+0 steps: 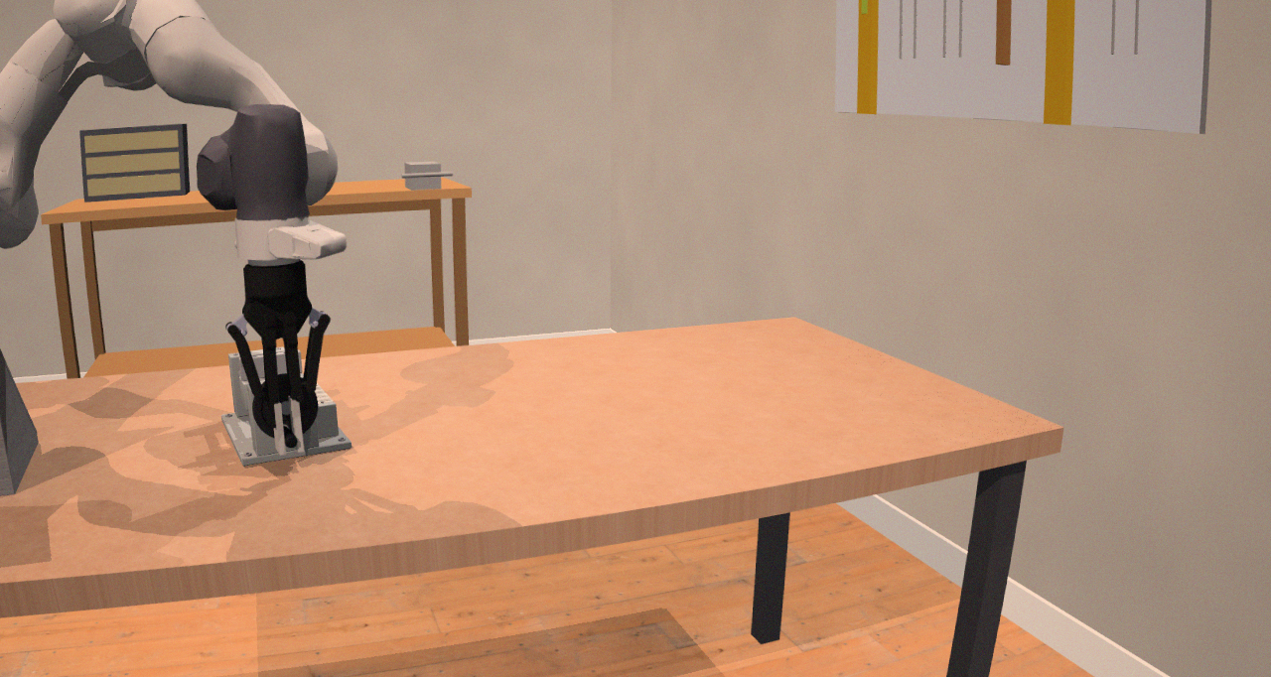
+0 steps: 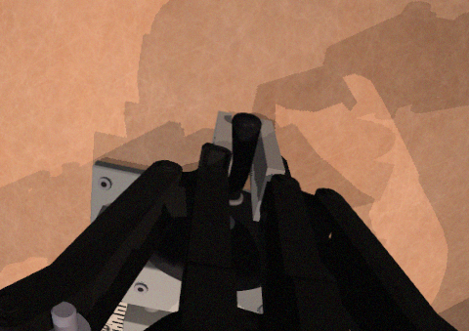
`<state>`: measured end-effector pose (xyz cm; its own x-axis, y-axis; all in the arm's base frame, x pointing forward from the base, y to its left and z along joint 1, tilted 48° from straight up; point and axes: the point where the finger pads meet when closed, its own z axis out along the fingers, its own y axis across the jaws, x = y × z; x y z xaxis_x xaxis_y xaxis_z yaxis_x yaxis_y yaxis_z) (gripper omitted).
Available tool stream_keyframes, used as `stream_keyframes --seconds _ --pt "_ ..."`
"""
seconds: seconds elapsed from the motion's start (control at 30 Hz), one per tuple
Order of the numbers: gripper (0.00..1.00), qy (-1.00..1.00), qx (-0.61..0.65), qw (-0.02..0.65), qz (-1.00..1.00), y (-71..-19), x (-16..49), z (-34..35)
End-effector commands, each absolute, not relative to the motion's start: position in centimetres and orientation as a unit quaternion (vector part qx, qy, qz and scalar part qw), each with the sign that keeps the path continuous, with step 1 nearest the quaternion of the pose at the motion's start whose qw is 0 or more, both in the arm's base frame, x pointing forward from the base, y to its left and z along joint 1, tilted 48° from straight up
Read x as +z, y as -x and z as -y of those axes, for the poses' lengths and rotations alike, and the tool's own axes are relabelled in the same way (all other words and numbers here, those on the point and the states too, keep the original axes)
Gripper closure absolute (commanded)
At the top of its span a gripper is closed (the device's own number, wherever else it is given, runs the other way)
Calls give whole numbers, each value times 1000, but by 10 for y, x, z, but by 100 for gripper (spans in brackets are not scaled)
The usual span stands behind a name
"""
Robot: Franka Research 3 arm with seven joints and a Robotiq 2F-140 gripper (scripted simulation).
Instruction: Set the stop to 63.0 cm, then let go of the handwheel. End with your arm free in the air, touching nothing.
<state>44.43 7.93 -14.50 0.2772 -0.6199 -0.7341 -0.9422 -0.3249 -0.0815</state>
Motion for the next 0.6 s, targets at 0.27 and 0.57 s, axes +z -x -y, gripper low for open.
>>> stream_keyframes --seconds 0.27,0.57 --pt "96 752 305 263 -521 -461 -143 -85" --pt "96 752 305 263 -521 -476 -134 -81"
